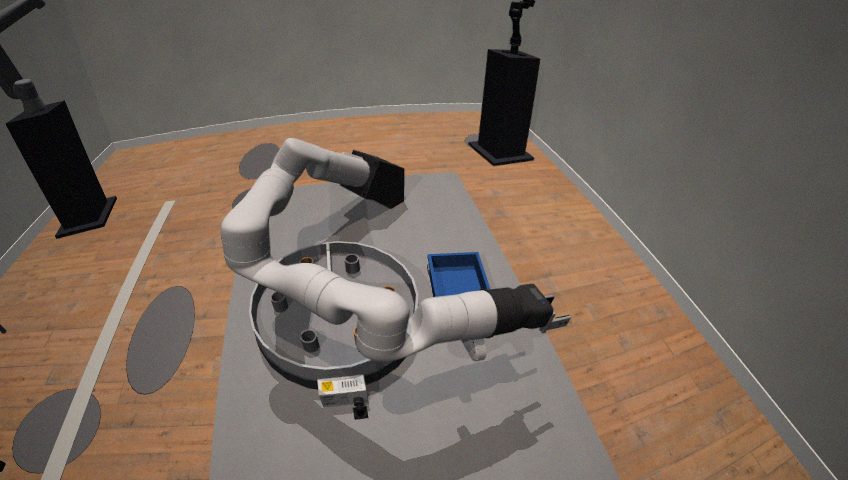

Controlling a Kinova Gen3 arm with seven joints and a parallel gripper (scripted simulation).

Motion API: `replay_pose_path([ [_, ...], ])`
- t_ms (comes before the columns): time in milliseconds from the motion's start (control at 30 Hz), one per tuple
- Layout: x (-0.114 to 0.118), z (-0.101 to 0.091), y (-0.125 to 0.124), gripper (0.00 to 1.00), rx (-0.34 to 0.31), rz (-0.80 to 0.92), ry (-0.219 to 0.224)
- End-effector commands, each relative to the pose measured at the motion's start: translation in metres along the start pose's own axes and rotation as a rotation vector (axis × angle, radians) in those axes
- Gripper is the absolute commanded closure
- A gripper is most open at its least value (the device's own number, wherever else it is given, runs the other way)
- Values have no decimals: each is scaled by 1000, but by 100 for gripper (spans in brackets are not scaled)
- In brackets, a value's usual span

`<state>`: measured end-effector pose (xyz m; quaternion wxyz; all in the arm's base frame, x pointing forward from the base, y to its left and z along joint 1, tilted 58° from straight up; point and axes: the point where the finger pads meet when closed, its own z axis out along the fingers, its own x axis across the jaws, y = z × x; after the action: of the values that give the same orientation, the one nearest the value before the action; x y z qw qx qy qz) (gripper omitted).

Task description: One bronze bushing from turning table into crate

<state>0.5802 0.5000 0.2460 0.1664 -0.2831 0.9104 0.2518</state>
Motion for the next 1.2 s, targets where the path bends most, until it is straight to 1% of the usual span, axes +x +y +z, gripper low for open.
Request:
replay_pose_path([
  [0,0,0,2,0,-2,-2,-1],
  [533,0,0,2,0,-2,-2,-1],
  [700,46,-31,19,0,-2,-2,-1],
  [1100,46,-31,19,0,-2,-2,-1],
  [1167,66,-42,26,0,-3,-2,1],
])
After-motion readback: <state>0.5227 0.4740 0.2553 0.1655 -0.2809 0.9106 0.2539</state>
